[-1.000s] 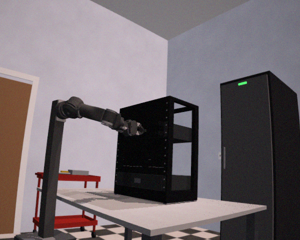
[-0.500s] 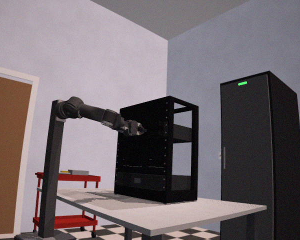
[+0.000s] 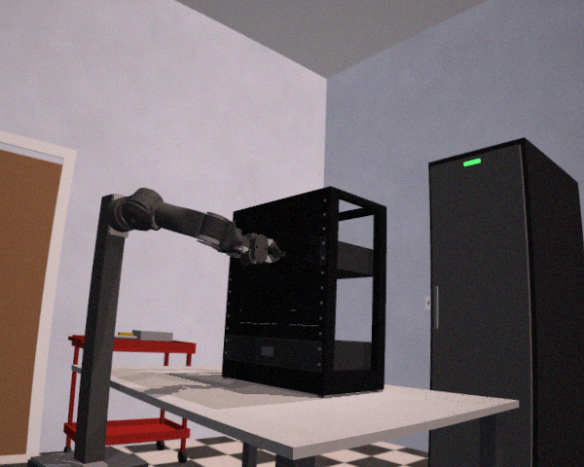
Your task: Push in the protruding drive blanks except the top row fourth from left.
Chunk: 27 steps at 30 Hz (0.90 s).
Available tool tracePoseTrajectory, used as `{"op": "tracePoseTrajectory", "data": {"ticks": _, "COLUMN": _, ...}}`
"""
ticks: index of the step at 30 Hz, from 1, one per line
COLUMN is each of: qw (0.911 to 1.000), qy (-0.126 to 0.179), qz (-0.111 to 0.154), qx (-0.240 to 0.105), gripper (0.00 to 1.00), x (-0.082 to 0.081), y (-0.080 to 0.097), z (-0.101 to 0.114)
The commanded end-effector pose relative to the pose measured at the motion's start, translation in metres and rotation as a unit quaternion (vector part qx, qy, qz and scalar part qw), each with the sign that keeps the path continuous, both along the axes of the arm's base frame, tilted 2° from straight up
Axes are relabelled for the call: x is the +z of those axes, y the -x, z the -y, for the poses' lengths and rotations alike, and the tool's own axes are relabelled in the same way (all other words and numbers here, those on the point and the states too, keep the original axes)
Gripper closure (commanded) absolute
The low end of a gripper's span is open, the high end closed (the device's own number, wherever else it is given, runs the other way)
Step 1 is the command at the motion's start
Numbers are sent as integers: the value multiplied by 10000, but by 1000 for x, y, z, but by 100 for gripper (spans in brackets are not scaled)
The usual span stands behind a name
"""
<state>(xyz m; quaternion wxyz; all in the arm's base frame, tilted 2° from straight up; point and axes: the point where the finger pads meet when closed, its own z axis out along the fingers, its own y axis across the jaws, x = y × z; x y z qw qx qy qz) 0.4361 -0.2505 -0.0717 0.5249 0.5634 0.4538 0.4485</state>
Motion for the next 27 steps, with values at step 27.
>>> {"op": "tracePoseTrajectory", "data": {"ticks": 27, "qw": 9999, "qy": 7, "qz": 126, "qx": 57, "gripper": 100, "x": 12, "y": 103, "z": -21}}
